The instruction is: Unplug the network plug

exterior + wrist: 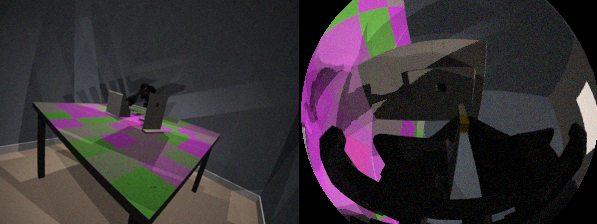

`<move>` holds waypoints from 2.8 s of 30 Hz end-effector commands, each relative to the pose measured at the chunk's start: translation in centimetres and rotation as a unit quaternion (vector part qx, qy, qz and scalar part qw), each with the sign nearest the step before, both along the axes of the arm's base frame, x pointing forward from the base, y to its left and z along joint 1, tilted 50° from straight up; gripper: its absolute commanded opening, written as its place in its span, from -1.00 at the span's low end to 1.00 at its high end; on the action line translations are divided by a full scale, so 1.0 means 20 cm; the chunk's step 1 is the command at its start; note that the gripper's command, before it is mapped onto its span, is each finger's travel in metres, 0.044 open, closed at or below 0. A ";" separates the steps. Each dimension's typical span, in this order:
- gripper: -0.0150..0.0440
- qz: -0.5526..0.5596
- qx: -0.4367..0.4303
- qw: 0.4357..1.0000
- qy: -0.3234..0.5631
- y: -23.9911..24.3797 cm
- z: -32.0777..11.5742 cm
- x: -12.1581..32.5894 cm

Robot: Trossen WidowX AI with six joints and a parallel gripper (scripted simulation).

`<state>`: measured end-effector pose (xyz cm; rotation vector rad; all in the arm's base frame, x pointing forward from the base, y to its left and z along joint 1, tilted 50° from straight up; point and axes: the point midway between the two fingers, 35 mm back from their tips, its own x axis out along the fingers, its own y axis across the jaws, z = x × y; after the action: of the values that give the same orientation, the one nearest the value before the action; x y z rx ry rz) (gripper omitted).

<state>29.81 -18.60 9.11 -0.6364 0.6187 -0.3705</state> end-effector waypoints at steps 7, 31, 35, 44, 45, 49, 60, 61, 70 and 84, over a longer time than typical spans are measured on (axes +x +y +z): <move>-0.49 0.001 -0.003 1.000 0.000 -0.08 0.09 -0.07; -0.49 0.184 0.085 0.965 0.165 0.04 -0.41 -0.15; -0.49 0.216 0.105 0.954 0.178 0.07 -0.48 -0.17; -0.49 0.283 0.152 0.928 0.188 0.16 -0.60 -0.23; -0.49 0.290 0.158 0.925 0.188 0.17 -0.61 -0.24; -0.49 0.317 0.179 0.913 0.184 0.21 -0.65 -0.26; -0.49 0.377 0.232 0.884 0.152 0.30 -0.72 -0.32; -0.49 0.378 0.233 0.883 0.152 0.30 -0.72 -0.32; -0.49 0.377 0.233 0.883 0.152 0.33 -0.75 -0.31; -0.49 0.377 0.233 0.883 0.153 0.39 -0.81 -0.30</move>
<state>23.86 -11.12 -6.85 -0.4286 0.6730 0.6122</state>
